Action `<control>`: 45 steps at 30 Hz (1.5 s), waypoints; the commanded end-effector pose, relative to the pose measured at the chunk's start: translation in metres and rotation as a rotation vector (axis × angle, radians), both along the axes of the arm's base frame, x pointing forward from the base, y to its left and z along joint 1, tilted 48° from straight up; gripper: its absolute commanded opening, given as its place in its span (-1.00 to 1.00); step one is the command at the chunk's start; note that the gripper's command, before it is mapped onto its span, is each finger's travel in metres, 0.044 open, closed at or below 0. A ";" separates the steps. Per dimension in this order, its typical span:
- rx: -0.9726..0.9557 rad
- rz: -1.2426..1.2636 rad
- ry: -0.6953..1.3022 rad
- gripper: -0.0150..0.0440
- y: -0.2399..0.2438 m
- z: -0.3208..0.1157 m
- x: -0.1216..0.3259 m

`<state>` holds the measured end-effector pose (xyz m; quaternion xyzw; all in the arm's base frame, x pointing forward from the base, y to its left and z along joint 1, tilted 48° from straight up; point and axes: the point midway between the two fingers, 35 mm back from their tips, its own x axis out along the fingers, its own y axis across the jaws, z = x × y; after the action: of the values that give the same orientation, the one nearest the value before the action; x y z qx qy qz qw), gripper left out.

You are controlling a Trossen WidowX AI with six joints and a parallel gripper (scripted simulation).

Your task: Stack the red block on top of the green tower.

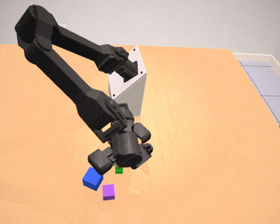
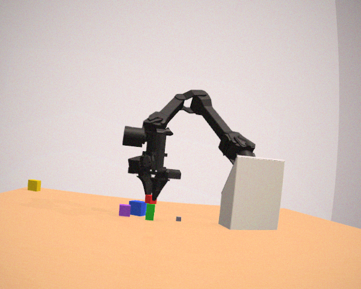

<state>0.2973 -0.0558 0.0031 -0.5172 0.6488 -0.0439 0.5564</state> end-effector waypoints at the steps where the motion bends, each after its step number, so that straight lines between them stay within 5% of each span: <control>1: -0.005 0.002 0.008 -0.49 -0.001 -0.002 -0.001; 21: -0.005 0.002 0.008 -0.49 0.001 0.000 -0.001; 38: -0.001 0.003 0.003 1.00 -0.001 -0.001 0.000; 45: -0.001 0.003 0.003 1.00 -0.001 -0.001 0.000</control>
<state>0.2972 -0.0562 0.0021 -0.5184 0.6491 -0.0429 0.5551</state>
